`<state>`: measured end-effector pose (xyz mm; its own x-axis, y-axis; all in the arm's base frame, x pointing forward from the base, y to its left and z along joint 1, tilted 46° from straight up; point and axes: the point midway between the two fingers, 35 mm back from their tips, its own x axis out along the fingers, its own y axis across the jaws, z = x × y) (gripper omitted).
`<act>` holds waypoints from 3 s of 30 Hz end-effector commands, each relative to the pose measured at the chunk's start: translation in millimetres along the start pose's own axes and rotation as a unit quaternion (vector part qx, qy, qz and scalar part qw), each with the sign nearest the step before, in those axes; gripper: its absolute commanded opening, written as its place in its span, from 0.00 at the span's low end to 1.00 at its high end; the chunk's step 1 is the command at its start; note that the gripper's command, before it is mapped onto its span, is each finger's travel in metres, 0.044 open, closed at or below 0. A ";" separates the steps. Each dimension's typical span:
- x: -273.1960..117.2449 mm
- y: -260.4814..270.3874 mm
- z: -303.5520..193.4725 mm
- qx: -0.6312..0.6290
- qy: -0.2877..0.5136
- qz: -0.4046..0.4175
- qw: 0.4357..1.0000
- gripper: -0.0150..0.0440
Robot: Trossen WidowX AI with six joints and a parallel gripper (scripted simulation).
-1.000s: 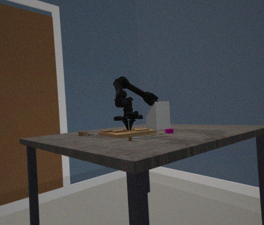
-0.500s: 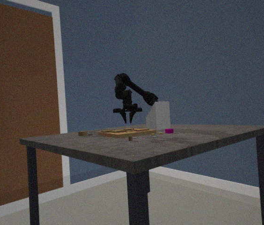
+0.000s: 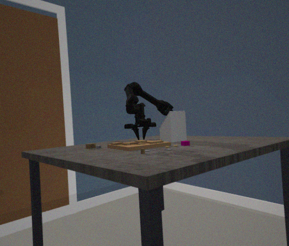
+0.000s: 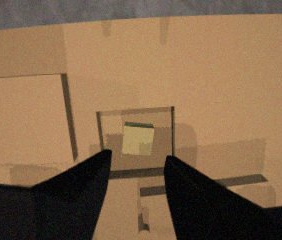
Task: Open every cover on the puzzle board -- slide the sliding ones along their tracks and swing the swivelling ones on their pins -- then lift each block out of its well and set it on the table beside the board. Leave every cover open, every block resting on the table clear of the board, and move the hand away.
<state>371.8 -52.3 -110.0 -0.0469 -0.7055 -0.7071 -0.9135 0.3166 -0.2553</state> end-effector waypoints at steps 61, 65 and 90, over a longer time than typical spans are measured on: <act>27.6 -1.4 -2.0 -0.002 0.003 -0.001 1.000 0.50; 31.3 -1.4 -2.1 -0.002 0.003 -0.001 1.000 0.50; 30.0 -1.5 -0.8 -0.001 0.000 -0.001 1.000 0.39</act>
<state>371.3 -76.0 -132.0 -0.0441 -0.7070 -0.7059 -0.9151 0.3120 -0.2553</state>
